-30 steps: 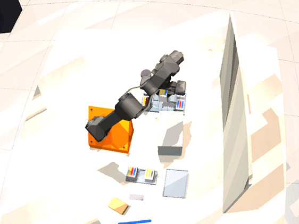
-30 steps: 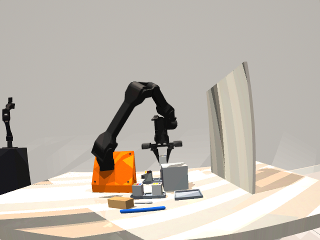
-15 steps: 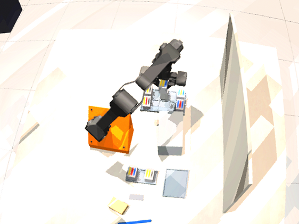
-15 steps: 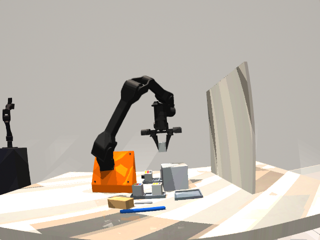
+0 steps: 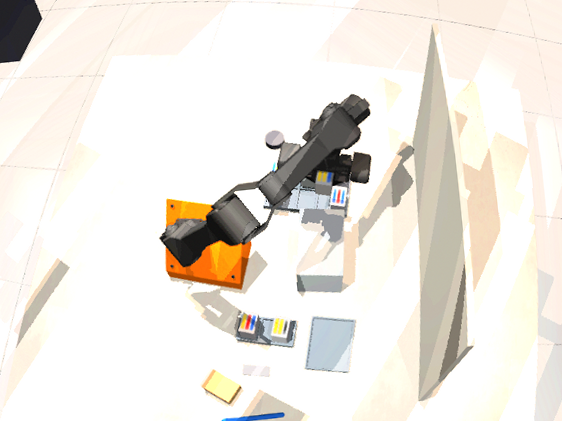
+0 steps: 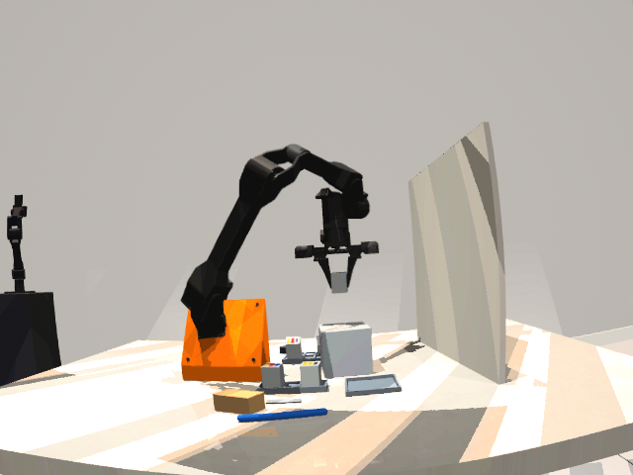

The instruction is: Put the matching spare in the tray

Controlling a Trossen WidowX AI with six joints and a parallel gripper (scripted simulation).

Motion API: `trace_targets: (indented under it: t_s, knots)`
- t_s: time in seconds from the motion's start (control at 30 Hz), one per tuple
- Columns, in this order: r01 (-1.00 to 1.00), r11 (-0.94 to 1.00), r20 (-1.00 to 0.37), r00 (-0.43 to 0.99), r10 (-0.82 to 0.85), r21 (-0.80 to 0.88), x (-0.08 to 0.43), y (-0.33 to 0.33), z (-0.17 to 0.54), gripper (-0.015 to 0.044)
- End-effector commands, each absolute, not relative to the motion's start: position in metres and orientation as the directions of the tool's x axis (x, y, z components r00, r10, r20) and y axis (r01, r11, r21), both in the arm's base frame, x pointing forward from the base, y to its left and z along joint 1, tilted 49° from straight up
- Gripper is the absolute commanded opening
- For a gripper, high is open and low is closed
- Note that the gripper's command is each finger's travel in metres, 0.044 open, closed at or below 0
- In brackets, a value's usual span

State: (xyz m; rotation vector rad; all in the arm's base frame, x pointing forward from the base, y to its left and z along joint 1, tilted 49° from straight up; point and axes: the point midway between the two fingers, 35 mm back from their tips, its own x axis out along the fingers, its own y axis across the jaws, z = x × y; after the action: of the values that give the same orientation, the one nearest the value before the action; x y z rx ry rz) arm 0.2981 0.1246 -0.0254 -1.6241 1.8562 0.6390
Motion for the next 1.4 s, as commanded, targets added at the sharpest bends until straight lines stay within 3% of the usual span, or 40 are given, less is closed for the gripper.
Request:
trace_targets:
  t_s: [0.0,0.5,0.97,1.37]
  knots:
    - [-0.991,0.132,-0.709,-0.074,-0.701,-0.028,0.314,0.109,-0.002,0.0000]
    - [-0.991,0.127,-0.706,-0.063,-0.705,-0.038,0.349,0.013,0.097,0.0000]
    - [-0.989,0.145,-0.662,-0.083,-0.745,-0.040,0.331,-0.085,0.190,0.0000]
    - [-0.988,0.147,-0.661,-0.085,-0.746,-0.039,0.330,-0.093,0.190,0.0000]
